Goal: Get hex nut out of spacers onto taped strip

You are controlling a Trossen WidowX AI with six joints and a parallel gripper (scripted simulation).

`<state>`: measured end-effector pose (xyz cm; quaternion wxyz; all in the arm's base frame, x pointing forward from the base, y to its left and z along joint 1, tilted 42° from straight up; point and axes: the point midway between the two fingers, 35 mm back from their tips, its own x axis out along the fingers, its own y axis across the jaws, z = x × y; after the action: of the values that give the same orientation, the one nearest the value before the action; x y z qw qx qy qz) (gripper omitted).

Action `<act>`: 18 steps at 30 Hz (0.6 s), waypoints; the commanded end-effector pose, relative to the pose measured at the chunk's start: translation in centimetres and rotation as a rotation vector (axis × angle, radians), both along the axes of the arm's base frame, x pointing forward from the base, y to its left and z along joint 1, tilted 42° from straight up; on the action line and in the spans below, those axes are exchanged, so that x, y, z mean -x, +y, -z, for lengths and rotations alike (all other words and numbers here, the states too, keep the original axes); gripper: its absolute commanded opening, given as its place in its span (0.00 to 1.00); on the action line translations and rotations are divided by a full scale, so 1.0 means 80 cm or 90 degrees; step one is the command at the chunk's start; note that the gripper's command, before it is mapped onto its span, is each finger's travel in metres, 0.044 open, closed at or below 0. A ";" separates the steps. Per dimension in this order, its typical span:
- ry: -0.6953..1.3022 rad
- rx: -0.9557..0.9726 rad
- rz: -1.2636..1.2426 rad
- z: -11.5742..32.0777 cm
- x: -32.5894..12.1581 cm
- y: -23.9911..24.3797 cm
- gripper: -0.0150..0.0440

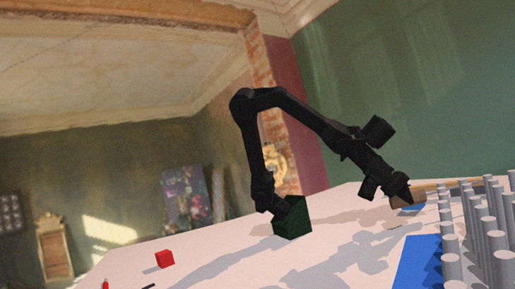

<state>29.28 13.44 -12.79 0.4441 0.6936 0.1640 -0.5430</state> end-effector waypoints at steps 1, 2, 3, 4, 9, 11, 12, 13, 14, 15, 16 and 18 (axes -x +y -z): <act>0.000 -0.003 -0.002 0.003 0.000 -0.002 0.25; 0.000 -0.003 -0.002 0.004 0.001 -0.003 0.25; 0.000 -0.003 -0.002 0.005 0.001 -0.004 0.25; 0.000 -0.003 -0.002 0.005 0.001 -0.005 0.25; -0.001 -0.003 -0.002 0.009 0.003 -0.009 0.25; -0.001 -0.003 -0.002 0.011 0.003 -0.011 0.25; -0.001 -0.003 -0.002 0.012 0.003 -0.012 0.25; -0.001 -0.003 -0.002 0.012 0.004 -0.013 0.25; -0.001 -0.002 -0.002 0.013 0.004 -0.014 0.25; -0.001 -0.002 -0.002 0.014 0.004 -0.015 0.25; -0.001 -0.002 -0.002 0.015 0.005 -0.016 0.25; -0.001 -0.002 -0.002 0.016 0.005 -0.018 0.25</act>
<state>28.88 12.11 -13.90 0.4447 0.6934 0.1633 -0.5428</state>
